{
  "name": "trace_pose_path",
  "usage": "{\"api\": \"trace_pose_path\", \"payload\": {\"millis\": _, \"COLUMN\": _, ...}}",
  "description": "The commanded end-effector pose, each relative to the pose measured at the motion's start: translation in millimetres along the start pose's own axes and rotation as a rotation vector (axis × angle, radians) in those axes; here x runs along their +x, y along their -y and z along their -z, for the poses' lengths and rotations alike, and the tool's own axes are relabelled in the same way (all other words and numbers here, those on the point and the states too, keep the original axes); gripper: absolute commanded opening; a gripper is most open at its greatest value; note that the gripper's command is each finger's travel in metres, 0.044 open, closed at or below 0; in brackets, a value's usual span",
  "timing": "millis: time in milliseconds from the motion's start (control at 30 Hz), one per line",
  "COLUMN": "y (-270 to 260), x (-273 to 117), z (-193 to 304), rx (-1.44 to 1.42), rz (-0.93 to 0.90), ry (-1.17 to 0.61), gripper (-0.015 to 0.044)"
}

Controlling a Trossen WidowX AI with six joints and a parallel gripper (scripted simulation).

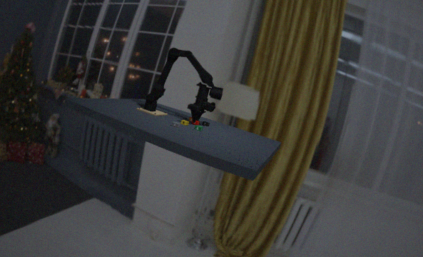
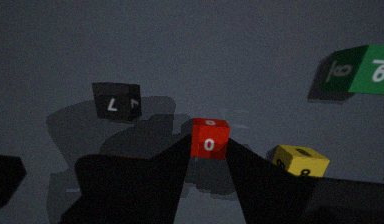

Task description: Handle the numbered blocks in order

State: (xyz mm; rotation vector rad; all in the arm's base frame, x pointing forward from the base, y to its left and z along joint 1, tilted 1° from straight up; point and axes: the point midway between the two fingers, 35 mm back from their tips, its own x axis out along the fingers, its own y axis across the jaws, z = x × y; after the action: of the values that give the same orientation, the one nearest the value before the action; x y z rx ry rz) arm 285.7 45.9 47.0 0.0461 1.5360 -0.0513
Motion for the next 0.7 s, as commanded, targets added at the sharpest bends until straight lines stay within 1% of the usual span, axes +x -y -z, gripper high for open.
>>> {"api": "trace_pose_path", "payload": {"millis": 0, "y": -0.1, "x": -7.0, "z": -1.1, "rx": 0.006, "rz": 0.000, "ry": 0.005, "gripper": 0.0120}}
{"api": "trace_pose_path", "payload": {"millis": 667, "y": -0.1, "x": -7.0, "z": -1.1, "rx": 0.006, "rz": 0.000, "ry": 0.005, "gripper": 0.0120}}
